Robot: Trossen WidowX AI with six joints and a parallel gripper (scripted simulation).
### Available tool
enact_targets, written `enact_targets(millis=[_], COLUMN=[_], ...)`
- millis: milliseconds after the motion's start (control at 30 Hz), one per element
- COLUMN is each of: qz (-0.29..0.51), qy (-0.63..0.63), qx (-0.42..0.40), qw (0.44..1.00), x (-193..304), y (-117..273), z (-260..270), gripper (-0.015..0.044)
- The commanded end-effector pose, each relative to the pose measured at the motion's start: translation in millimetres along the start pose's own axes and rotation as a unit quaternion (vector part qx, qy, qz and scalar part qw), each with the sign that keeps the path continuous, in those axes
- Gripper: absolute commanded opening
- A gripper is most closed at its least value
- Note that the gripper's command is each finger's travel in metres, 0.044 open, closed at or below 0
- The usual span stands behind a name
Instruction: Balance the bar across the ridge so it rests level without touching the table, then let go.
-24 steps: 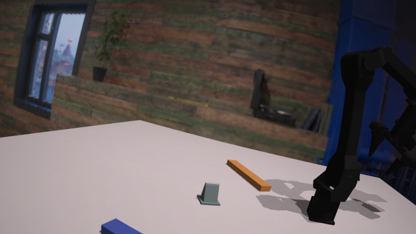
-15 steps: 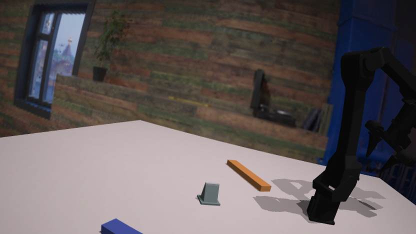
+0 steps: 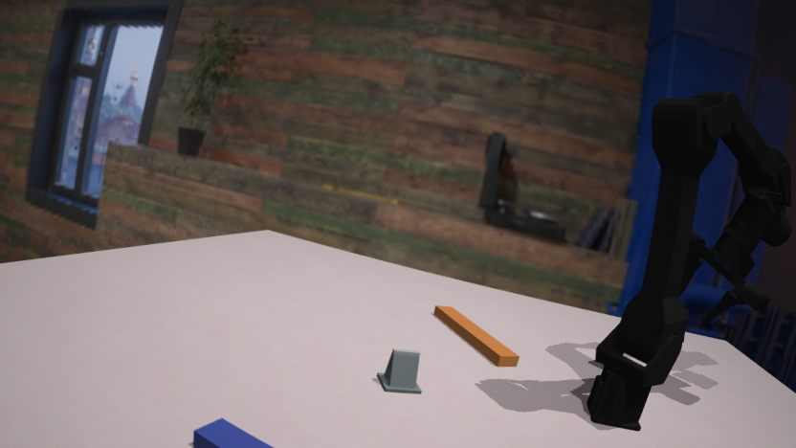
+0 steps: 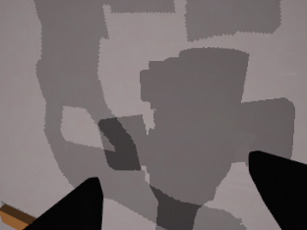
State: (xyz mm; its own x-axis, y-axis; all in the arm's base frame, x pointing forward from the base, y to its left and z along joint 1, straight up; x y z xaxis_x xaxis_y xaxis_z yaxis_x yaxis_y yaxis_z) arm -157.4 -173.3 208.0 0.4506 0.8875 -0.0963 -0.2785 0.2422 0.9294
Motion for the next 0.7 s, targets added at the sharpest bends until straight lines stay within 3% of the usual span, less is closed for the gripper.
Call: enact_targets(millis=[0, 667], qz=[0.014, 0.063], qy=[0.021, 0.15], qx=[0.005, 0.022], qw=[1.0, 0.986], x=[-4, -9], y=[-8, -37], z=[12, 67], gripper=[0.0315, 0.0315])
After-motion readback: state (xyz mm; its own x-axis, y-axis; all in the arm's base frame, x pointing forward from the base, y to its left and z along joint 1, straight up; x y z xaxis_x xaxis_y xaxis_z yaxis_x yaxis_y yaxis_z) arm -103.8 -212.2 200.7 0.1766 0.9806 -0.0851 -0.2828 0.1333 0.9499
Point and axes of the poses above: the point midway between the two fingers, 35 mm back from their tips, its own y axis back along the fingers, its own z axis across the jaws, x = y × z, the point moved 5 cm from there along y, back along the fingers, and after that the axes turned 15 degrees about y, right-handed, at the moved point
